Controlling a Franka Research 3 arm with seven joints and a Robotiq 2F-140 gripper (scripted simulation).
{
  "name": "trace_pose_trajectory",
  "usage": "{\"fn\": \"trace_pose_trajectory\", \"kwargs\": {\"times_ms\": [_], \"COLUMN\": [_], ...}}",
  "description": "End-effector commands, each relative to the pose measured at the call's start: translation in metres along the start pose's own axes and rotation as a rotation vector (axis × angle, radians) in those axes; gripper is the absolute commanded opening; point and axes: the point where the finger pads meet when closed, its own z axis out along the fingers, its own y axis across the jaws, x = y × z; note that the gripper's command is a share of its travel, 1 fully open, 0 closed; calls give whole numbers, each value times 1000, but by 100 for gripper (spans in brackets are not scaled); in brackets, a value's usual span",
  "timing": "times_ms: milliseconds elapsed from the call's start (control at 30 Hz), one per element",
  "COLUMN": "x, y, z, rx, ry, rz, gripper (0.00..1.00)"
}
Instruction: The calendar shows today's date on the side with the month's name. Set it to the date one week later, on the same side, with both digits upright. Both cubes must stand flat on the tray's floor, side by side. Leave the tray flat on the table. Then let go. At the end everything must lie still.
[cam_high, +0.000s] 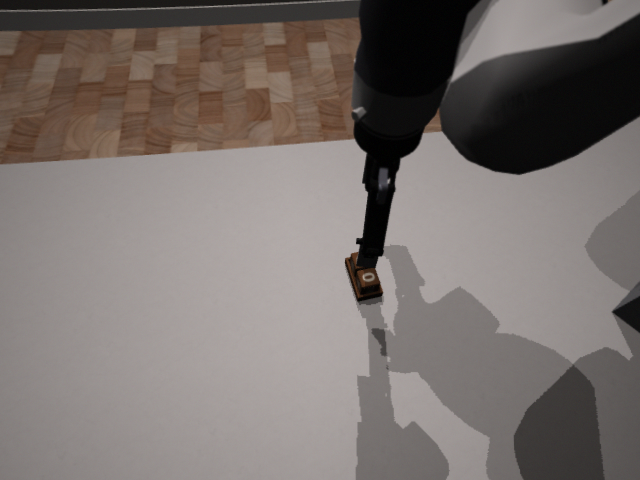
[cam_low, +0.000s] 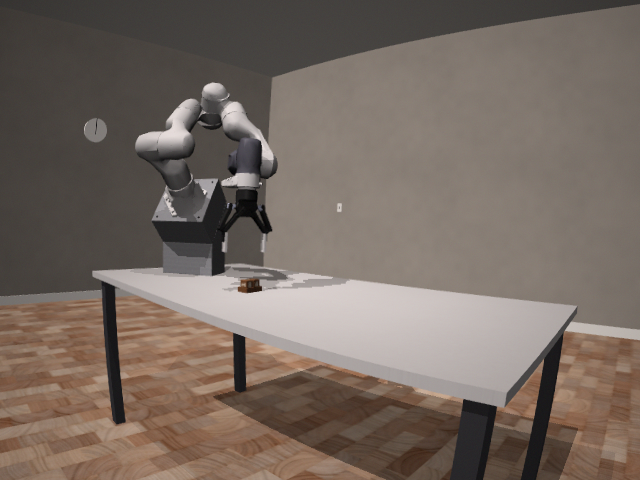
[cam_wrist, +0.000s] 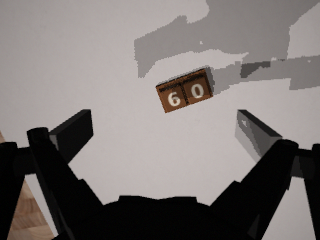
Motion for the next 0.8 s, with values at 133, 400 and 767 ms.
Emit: {"fn": "trace_pose_trajectory", "kwargs": {"times_ms": [133, 400, 767], "x": [2, 2, 2], "y": [3, 4, 5], "z": [2, 3, 5], "rx": [10, 8, 5], "ry": [3, 3, 2], "rz": [239, 373, 550], "gripper": [100, 100, 100]}}
